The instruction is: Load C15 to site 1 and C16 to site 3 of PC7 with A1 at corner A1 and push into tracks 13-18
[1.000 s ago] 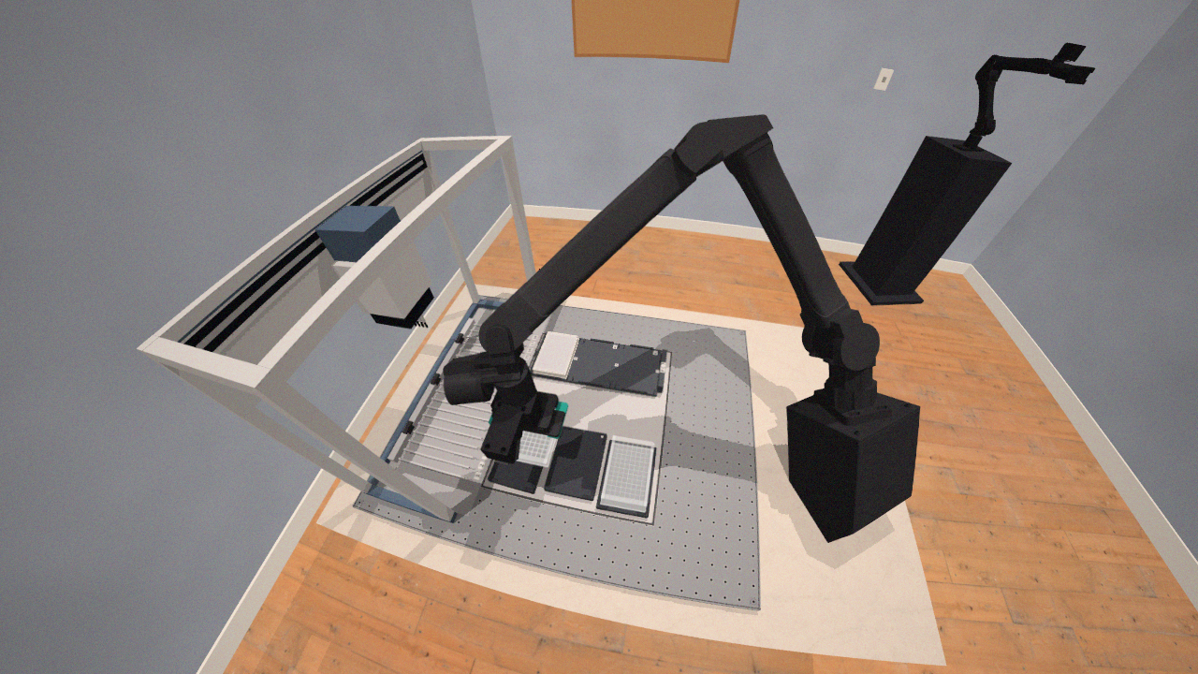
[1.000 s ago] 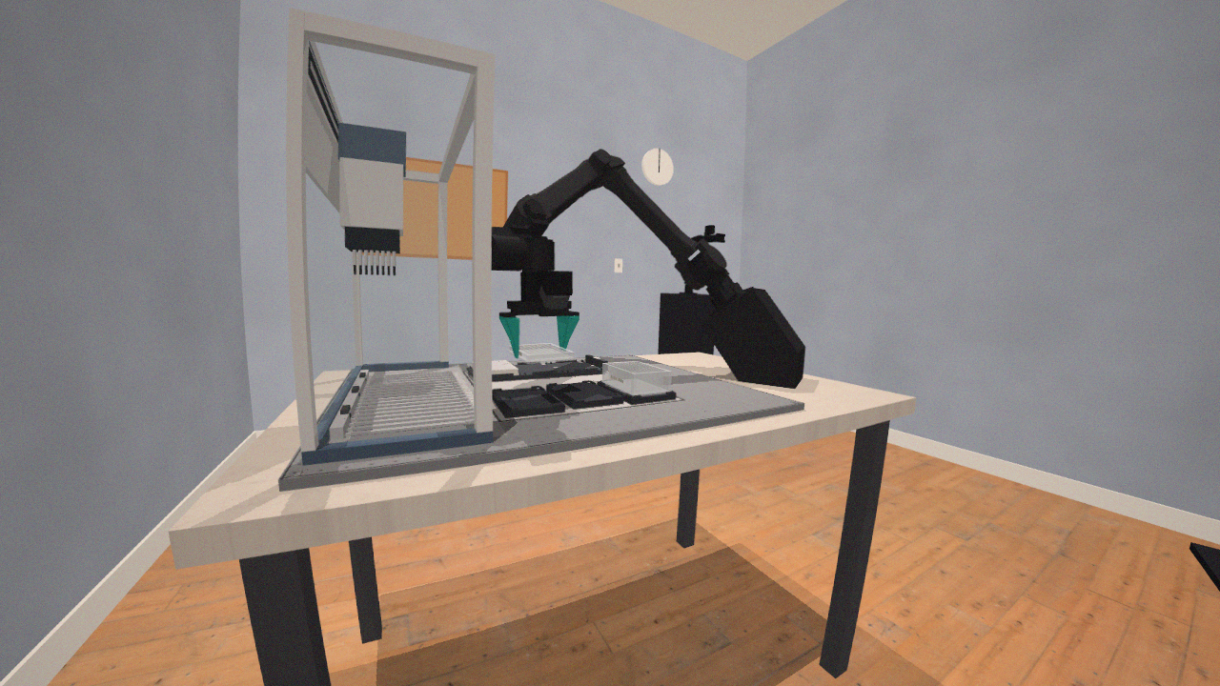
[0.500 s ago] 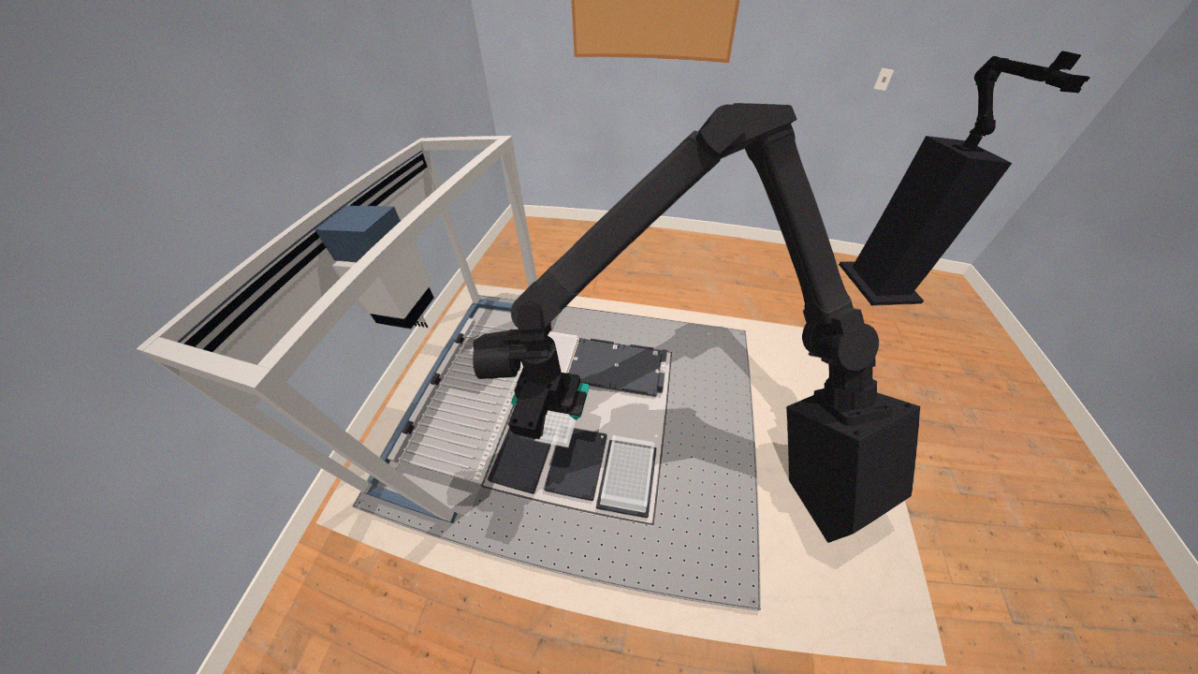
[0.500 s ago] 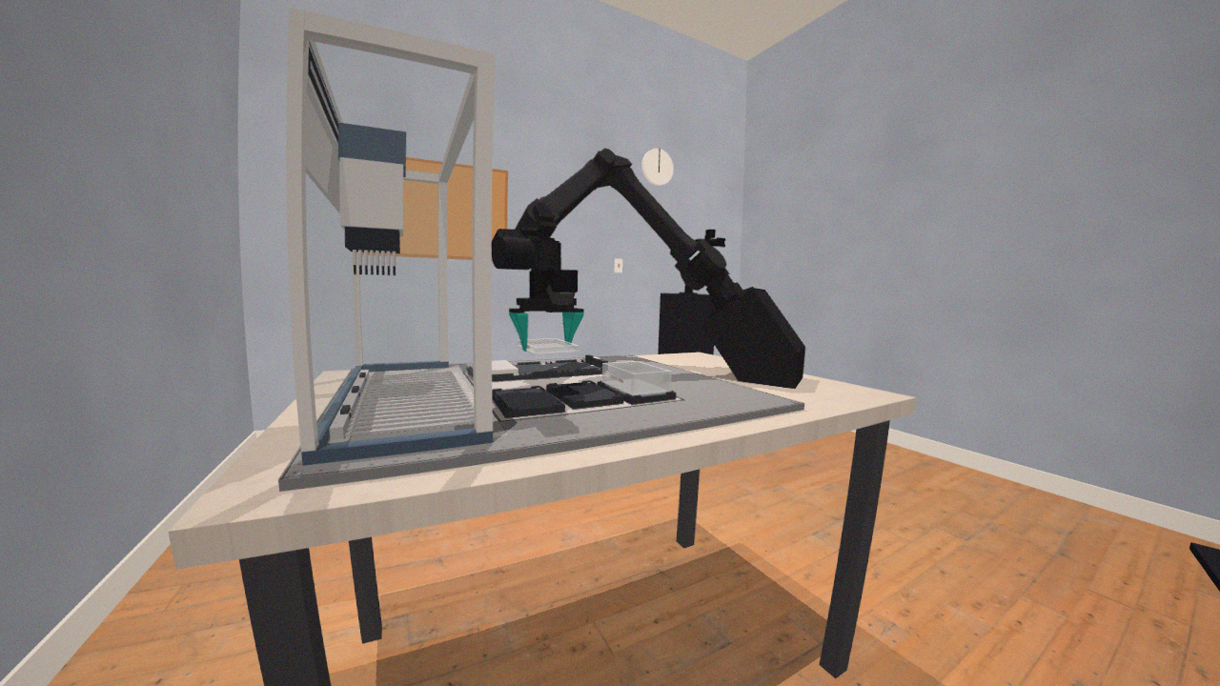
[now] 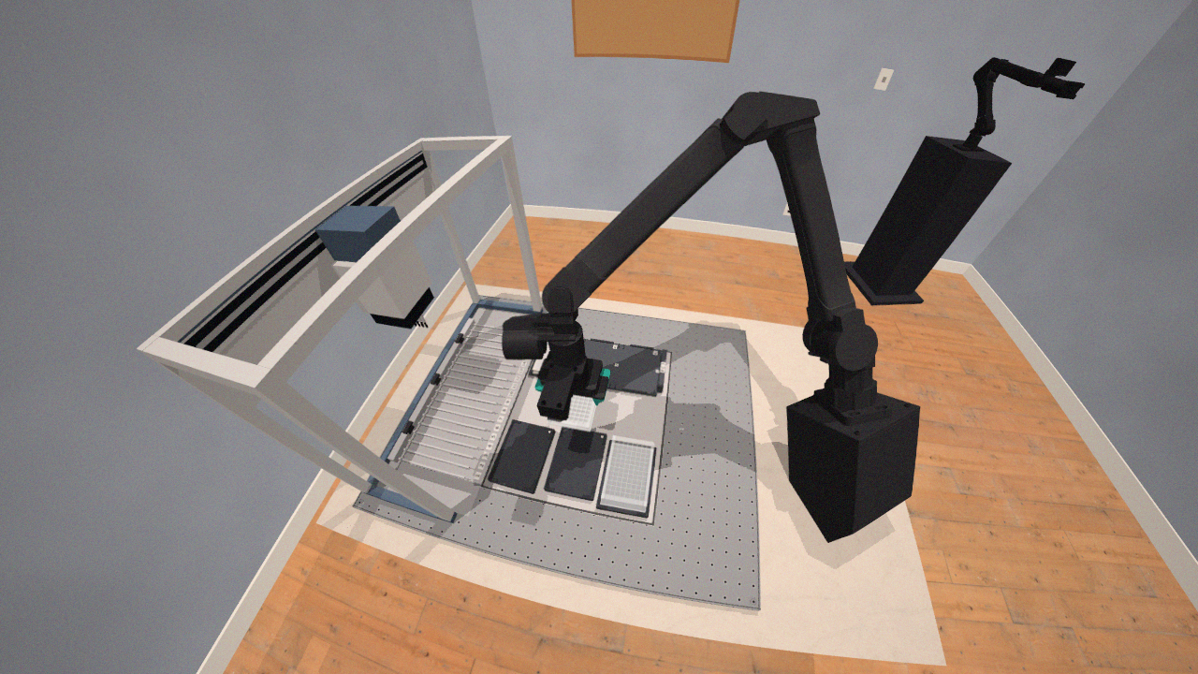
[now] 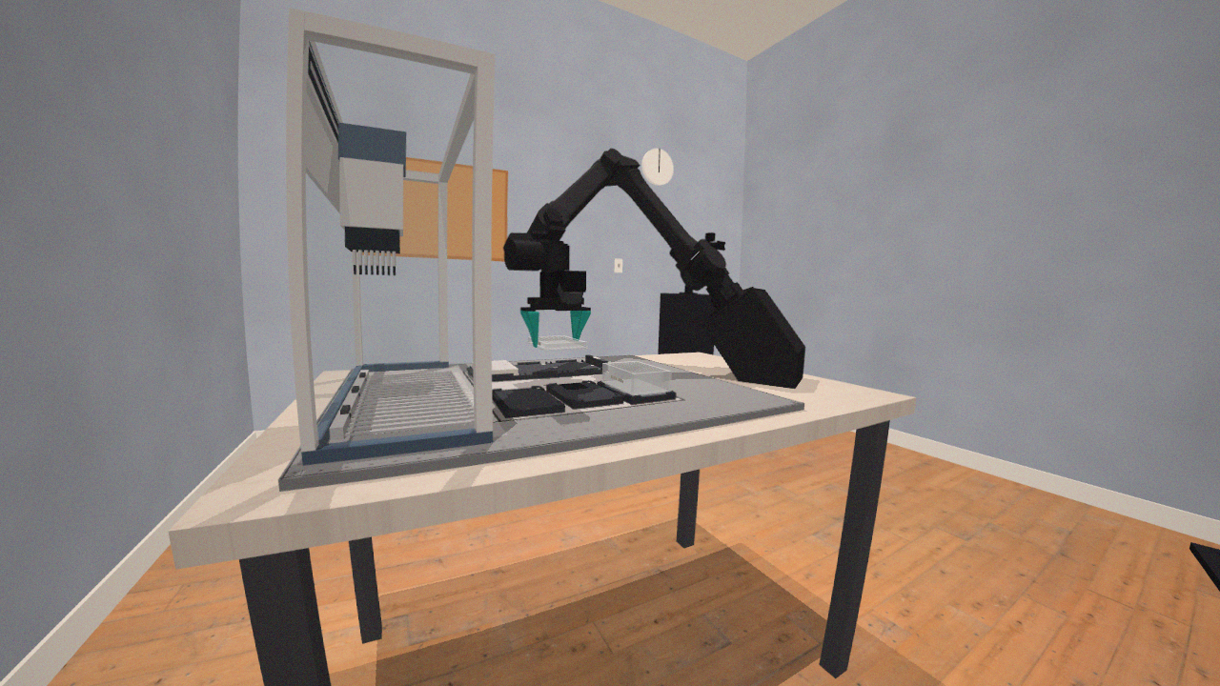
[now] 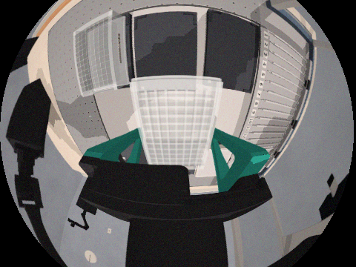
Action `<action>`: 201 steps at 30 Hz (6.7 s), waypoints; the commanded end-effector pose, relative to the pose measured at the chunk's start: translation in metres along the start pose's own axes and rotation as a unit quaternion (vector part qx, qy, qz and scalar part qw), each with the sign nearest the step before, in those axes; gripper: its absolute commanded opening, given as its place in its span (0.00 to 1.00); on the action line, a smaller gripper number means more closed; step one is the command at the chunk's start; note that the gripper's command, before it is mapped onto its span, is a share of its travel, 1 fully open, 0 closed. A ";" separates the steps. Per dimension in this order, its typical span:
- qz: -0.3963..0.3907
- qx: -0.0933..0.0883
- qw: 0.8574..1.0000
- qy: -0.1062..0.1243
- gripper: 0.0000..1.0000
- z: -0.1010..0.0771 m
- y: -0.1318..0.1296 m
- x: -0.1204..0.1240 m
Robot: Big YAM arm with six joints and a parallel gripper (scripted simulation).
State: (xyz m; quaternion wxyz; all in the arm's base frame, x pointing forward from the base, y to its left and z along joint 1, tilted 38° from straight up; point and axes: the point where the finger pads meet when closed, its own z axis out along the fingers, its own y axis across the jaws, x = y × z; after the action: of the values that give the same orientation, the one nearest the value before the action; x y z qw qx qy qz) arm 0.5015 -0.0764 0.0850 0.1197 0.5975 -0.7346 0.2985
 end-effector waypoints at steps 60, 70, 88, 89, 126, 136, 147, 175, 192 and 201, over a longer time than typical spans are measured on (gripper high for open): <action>-0.011 0.023 1.000 -0.006 0.00 -0.011 0.104 0.152; 0.004 0.025 1.000 -0.002 0.00 -0.012 0.097 0.160; -0.002 0.011 1.000 -0.004 0.00 0.016 0.107 0.156; -0.002 0.013 1.000 -0.003 0.00 0.018 0.105 0.157; 0.002 0.023 1.000 -0.002 0.00 0.059 0.095 0.160; 0.008 0.031 0.999 0.003 0.00 0.059 0.089 0.170; -0.003 0.020 1.000 -0.002 0.00 0.067 0.096 0.159; -0.002 0.018 1.000 -0.002 0.00 0.073 0.102 0.159; -0.001 0.018 1.000 -0.002 0.00 0.075 0.101 0.159; 0.002 0.023 1.000 -0.002 0.00 0.070 0.098 0.159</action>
State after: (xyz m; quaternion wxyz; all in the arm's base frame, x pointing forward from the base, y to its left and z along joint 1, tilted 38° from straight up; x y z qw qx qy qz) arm 0.3733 -0.2343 0.0773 0.1111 0.5998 -0.7312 0.3054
